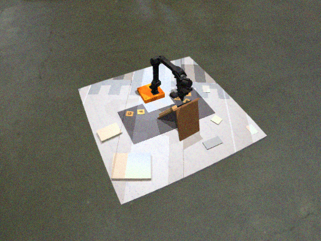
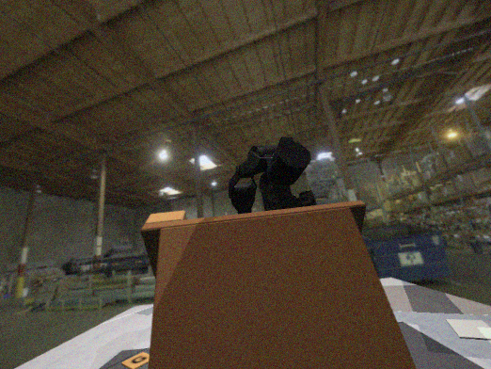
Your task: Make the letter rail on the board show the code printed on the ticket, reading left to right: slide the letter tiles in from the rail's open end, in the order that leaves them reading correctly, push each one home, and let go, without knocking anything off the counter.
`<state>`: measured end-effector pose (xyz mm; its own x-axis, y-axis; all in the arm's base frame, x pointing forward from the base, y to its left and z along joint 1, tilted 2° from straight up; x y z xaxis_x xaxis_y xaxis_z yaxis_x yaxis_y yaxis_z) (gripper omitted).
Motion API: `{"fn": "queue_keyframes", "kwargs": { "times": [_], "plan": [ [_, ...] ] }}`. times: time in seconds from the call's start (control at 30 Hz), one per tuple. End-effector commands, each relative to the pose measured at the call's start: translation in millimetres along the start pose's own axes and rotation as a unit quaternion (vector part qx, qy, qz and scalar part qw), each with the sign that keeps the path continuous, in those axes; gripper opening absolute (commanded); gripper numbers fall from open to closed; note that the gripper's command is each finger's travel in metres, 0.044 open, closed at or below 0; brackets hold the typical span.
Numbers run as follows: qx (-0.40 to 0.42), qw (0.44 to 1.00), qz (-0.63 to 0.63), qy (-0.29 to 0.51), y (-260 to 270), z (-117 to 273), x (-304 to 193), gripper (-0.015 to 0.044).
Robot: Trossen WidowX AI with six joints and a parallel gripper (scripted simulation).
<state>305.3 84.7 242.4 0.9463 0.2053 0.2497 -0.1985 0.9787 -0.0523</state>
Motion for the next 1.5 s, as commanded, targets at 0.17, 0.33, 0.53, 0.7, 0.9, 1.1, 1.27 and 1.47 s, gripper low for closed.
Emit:
{"fn": "queue_keyframes", "kwargs": {
  "times": [0.17,0.33,0.53,0.7,0.9,1.1,1.27,1.47],
  "plan": [
    [0.002,1.000,-0.003,0.016,0.6,1.3,3.6,0.0000],
    [0.002,1.000,-0.003,0.016,-0.2,-2.8,5.2,0.0000],
    [0.002,1.000,-0.003,0.016,-0.2,-4.8,7.5,0.0000],
    [0.002,1.000,-0.003,0.015,-0.2,-6.1,9.7,0.0000],
    [0.002,1.000,-0.003,0.015,-0.2,-7.7,12.3,0.0000],
    [0.002,1.000,-0.003,0.015,-0.3,-9.3,14.9,0.0000],
    [0.002,1.000,-0.003,0.015,-0.4,-10.8,16.8,0.0000],
    [0.002,1.000,-0.003,0.015,-0.5,-12.8,19.0,0.0000]
  ]
}}
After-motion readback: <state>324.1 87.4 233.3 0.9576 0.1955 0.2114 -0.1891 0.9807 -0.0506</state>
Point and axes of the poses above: the point midway between the two fingers, 35 mm back from their tips, its own z axis back along the fingers, its own y axis across the jaws, x = y × z, the point moved 8 cm from there along z, back along the fingers, and after that the axes turned 6 degrees about z, right-handed, at the moved point
